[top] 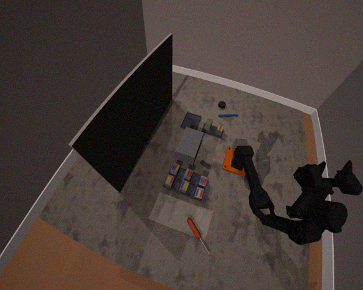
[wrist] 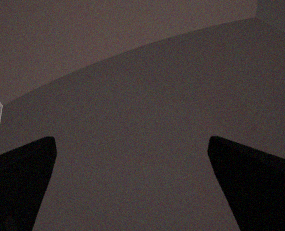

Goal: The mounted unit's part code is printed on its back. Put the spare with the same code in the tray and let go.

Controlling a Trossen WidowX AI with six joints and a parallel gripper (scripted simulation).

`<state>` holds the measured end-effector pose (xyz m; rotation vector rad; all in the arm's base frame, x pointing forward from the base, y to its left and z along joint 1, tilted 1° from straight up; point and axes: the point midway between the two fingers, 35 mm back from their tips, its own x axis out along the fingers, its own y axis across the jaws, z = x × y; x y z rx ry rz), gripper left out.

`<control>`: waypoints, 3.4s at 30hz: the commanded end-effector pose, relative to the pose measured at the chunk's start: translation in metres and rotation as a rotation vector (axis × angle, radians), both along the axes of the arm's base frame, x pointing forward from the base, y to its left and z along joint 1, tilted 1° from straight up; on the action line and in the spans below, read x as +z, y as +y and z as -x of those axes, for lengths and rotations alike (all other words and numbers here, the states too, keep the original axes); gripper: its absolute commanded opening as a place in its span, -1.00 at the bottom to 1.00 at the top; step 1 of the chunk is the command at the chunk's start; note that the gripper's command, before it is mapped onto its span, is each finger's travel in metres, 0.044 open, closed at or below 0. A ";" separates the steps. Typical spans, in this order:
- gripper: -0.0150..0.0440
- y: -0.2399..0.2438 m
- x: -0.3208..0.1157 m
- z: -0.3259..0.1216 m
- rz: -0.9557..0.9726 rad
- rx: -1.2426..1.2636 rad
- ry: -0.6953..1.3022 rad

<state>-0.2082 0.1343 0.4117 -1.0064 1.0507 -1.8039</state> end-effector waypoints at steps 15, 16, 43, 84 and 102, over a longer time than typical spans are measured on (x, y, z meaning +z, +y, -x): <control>1.00 -0.092 0.043 -0.054 -0.126 0.341 0.005; 1.00 -0.103 0.047 -0.062 -0.147 0.377 -0.003; 1.00 -0.229 -0.019 -0.424 -1.148 1.073 -0.108; 1.00 -0.058 -0.178 -0.558 -1.806 0.804 0.081; 1.00 0.126 -0.240 -0.477 -1.420 1.635 1.601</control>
